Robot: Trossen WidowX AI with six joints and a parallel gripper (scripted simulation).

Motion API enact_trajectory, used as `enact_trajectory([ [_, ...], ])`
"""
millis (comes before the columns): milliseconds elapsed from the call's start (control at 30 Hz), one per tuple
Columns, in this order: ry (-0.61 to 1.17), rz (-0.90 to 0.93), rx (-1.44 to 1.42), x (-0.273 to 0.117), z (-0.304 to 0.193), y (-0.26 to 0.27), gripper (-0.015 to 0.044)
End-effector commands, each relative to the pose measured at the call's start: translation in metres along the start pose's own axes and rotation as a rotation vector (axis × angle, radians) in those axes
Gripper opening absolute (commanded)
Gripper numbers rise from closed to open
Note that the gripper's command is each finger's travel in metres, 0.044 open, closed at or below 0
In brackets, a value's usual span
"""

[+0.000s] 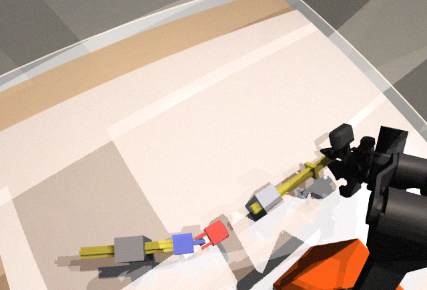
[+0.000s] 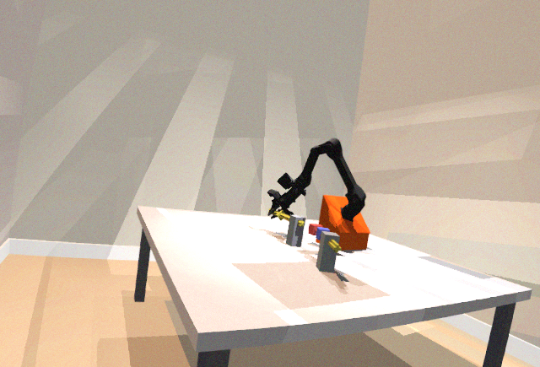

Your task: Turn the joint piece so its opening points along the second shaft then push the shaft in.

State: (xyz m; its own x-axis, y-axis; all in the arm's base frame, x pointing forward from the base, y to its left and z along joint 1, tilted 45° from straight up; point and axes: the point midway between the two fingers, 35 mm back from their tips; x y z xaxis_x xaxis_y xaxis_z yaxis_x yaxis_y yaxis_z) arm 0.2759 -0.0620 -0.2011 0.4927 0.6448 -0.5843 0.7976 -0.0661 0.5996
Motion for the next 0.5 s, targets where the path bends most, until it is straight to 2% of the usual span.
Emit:
enact_trajectory([
  [0,0.0,0.0,0.0,0.0,0.0,0.0,0.0067],
  [467,0.0,0.0,0.0,0.0,0.0,0.0,0.0054],
])
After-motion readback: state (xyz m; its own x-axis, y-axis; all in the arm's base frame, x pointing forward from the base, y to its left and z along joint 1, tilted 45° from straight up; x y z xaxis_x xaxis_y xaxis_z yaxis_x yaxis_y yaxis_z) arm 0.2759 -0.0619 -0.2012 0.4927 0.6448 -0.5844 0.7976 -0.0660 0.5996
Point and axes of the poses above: the point midway between the two fingers, 35 mm back from their tips, its own x axis out along the fingers, its own y axis across the jaws, z = x × y, and after that the axes turned 15 degrees about -x, right-handed
